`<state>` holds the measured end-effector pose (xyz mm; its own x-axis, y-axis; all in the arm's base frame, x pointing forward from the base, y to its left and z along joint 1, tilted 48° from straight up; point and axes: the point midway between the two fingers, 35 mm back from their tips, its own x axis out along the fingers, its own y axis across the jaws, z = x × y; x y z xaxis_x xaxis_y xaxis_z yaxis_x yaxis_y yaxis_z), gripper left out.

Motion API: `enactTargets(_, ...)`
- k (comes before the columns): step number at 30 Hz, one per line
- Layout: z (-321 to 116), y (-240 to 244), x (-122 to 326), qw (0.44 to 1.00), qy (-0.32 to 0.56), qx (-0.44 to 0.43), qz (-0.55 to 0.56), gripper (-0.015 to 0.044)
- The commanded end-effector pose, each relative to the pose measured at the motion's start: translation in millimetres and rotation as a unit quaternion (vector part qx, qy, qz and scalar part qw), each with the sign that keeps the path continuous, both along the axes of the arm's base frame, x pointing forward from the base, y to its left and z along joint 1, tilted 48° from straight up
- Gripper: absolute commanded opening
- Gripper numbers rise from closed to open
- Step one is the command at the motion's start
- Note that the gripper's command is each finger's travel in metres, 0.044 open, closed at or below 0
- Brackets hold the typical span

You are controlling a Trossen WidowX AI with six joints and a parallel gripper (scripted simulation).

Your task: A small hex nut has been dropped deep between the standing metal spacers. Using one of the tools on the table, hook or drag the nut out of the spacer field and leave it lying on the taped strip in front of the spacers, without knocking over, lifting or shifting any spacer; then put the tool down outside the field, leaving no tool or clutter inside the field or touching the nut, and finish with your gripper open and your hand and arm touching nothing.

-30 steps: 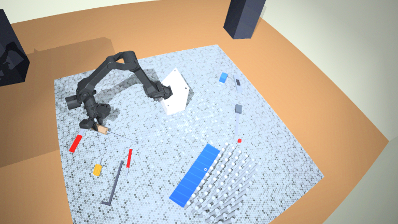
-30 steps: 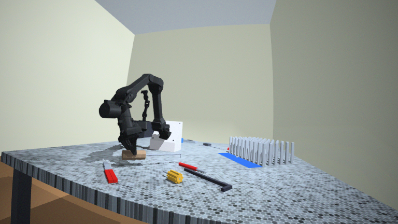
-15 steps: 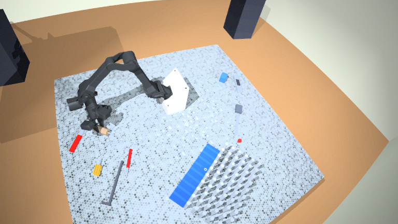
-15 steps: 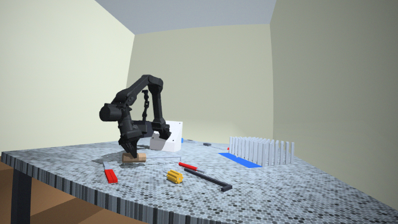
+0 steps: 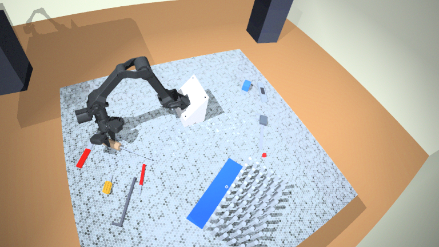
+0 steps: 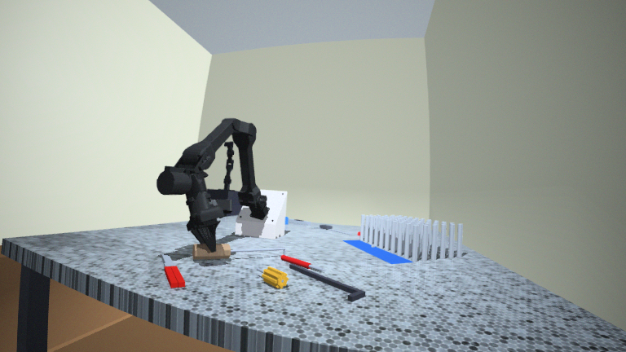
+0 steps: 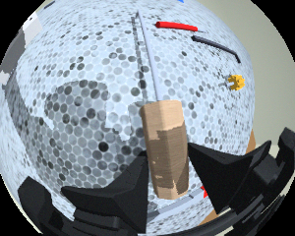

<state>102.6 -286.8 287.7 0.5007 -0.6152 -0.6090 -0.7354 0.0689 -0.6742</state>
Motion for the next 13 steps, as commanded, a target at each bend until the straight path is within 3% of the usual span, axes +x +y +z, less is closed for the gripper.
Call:
enactTargets(1,0.5,0.2,0.0,1.0,0.0,0.0,0.0,0.0131)
enactTargets(13,0.5,0.2,0.0,1.0,0.0,0.0,0.0,0.044)
